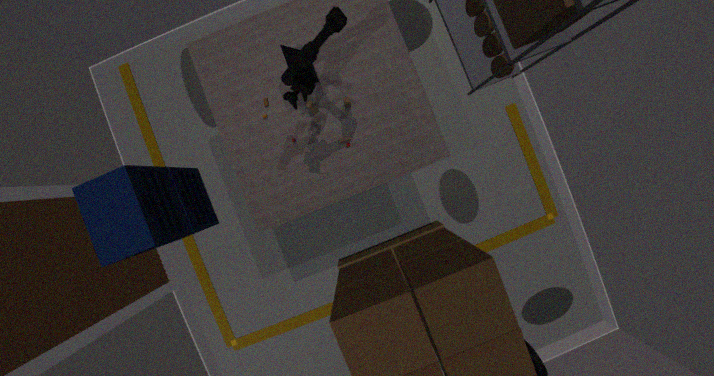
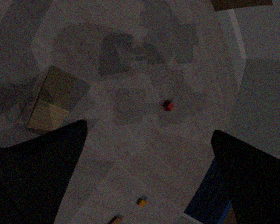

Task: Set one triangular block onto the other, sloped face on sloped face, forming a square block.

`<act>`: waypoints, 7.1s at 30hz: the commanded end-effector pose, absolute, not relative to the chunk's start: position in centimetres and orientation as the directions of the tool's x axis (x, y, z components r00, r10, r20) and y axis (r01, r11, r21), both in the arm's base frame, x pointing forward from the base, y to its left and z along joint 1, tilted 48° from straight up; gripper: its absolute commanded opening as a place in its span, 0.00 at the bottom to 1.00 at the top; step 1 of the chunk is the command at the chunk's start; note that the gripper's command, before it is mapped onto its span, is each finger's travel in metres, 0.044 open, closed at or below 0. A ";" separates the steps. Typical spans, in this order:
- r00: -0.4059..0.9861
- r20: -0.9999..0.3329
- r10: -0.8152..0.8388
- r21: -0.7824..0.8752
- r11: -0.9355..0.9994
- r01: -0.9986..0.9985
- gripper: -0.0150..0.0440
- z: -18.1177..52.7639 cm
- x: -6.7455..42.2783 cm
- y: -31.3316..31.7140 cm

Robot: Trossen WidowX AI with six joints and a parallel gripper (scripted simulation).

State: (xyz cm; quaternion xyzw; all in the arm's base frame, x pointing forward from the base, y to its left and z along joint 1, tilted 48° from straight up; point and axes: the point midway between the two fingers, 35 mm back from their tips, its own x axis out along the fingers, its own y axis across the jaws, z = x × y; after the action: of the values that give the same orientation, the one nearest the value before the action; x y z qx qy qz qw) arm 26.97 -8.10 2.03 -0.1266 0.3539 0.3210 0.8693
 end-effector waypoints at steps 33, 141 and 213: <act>0.244 -0.530 0.812 0.682 0.580 -0.447 1.00 -5.1 23.3 2.3; 0.244 -0.583 0.775 0.699 0.325 0.637 0.25 1.3 24.5 -3.7; 0.279 -0.676 0.682 -0.696 -0.716 0.062 0.25 1.6 24.7 -3.5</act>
State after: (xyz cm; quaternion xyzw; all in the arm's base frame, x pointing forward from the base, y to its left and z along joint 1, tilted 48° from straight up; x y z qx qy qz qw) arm 24.65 -3.41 1.55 -0.7582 -0.2817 0.5329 0.2487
